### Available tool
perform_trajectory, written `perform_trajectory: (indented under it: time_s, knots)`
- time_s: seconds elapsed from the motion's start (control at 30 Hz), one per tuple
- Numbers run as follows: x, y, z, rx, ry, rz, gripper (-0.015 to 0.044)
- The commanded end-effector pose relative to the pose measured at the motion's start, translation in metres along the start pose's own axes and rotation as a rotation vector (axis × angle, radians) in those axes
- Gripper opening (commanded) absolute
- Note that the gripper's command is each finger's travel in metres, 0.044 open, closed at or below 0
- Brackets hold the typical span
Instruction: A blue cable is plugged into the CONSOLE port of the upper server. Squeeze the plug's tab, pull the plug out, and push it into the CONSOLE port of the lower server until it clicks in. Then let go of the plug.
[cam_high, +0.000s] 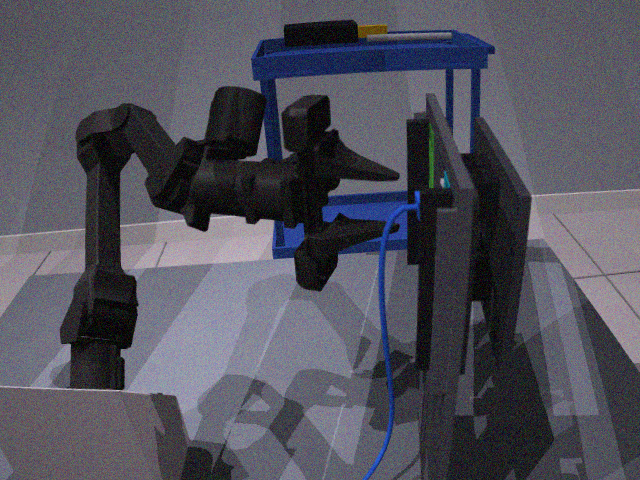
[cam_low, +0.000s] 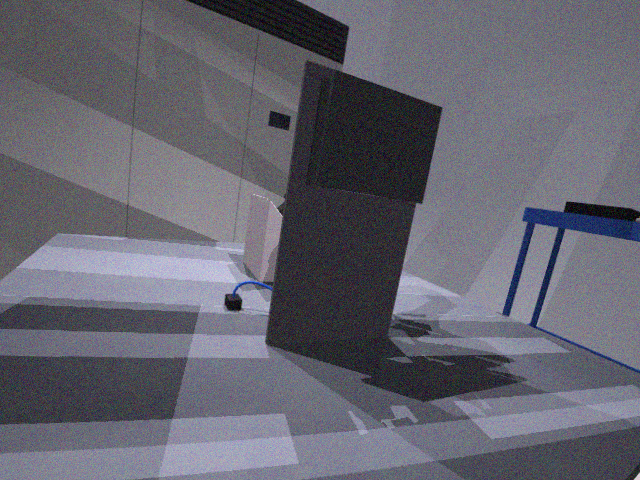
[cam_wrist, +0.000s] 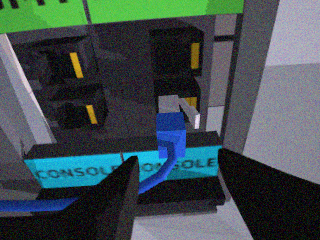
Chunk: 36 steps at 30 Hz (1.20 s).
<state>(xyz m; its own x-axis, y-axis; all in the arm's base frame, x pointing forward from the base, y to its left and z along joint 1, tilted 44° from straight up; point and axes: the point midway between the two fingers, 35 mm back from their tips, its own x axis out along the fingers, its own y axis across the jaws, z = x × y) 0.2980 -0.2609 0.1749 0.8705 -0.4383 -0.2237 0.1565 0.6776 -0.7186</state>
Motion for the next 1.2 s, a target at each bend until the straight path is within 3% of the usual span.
perform_trajectory:
  time_s: [0.0, 1.07, 1.17]
  knots:
    - [0.007, -0.003, 0.002, 0.001, 0.0, -0.008, 0.0239]
    - [0.051, -0.002, 0.014, 0.002, -0.002, -0.01, 0.0239]
    - [0.048, 0.0, 0.013, 0.0, -0.002, -0.002, 0.0219]
